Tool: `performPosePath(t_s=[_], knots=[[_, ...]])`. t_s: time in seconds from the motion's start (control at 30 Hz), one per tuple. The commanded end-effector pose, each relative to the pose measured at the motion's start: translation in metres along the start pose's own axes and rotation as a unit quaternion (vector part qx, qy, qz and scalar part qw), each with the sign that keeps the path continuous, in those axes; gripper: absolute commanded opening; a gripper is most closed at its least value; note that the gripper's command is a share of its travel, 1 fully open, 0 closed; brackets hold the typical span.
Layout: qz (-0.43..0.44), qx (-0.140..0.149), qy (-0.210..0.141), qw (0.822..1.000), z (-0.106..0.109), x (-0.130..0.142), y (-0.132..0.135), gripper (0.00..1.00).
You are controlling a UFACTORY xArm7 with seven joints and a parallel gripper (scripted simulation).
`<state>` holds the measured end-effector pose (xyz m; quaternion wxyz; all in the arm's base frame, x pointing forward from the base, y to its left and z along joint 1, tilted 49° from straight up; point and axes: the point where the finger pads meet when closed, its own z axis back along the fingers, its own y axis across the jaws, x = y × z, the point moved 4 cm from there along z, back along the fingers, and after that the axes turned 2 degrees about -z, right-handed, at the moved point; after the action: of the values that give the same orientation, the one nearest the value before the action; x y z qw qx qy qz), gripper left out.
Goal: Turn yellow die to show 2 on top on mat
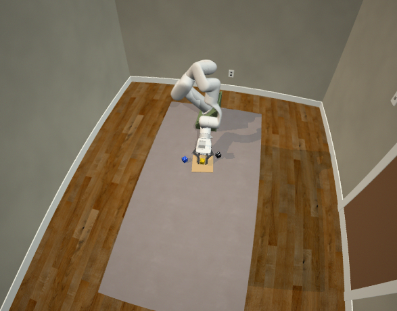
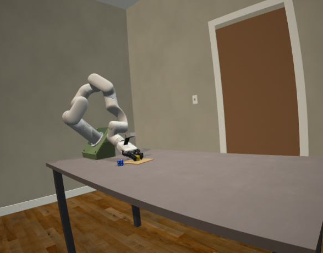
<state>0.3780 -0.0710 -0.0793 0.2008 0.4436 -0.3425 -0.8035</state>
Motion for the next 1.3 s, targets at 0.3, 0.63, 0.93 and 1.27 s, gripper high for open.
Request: performPosePath(t_s=[0.3, 0.63, 0.93, 1.27], knots=[[-0.001, 0.000, 0.001, 1.000, 0.000, -0.001, -0.001, 0.47], [-0.001, 0.000, 0.001, 1.000, 0.001, -0.001, -0.001, 0.47], [-0.001, 0.000, 0.001, 1.000, 0.024, -0.001, -0.001, 0.47], [-0.001, 0.000, 0.001, 1.000, 0.048, -0.001, -0.001, 0.47]])
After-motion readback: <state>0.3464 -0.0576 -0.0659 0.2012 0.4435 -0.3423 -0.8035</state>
